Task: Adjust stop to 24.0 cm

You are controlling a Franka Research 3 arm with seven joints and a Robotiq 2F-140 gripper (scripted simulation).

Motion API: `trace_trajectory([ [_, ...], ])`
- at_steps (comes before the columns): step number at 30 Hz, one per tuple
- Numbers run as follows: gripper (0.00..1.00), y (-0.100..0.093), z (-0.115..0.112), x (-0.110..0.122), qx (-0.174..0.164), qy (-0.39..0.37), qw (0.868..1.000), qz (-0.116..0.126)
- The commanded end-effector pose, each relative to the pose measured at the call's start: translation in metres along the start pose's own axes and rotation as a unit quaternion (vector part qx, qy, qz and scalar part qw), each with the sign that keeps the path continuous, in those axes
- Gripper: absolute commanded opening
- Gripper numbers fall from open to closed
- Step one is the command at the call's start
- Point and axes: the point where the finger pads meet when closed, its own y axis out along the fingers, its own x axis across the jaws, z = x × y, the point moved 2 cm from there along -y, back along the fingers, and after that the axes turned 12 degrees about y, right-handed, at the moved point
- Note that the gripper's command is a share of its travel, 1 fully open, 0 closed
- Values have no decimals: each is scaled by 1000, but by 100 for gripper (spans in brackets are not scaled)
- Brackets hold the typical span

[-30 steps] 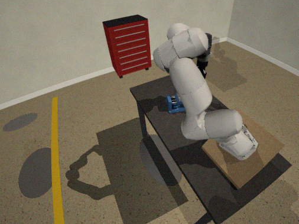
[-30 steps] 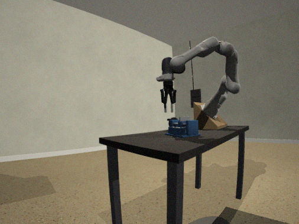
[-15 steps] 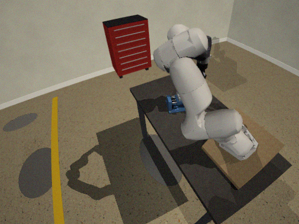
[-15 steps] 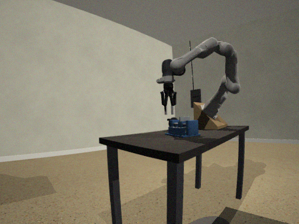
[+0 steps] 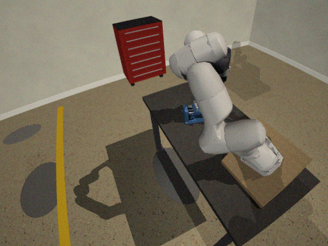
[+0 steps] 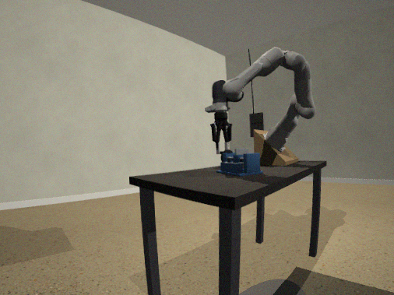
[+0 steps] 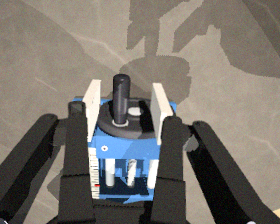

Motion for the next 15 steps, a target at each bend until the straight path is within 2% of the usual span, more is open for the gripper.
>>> trace_trajectory([
  [1, 33, 6, 1, -5, 2, -6, 1000, 8],
  [15, 33, 8, 1, -5, 2, -6, 1000, 8],
])
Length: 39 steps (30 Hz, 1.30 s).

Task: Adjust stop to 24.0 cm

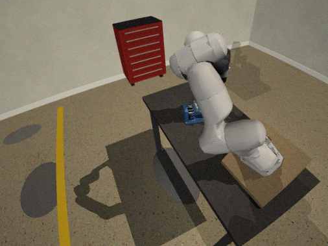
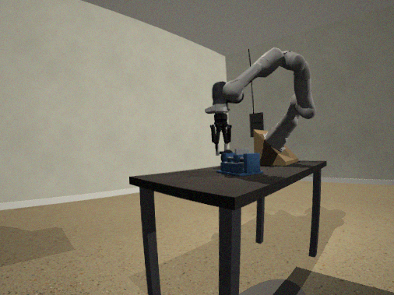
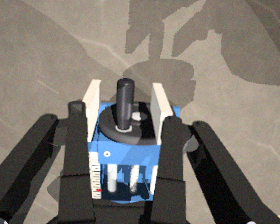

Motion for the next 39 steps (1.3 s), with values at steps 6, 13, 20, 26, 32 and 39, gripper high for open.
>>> trace_trajectory([
  [6, 4, 1, 1, -1, 0, -2, 1000, 2],
  [13, 4, 1, 1, -1, 0, -2, 1000, 2],
  [20, 4, 1, 1, -1, 0, -2, 1000, 2],
  [26, 4, 1, 1, -1, 0, -2, 1000, 2],
  [32, 4, 1, 1, -1, 0, -2, 1000, 2],
  [39, 4, 1, 1, -1, 0, -2, 1000, 2],
])
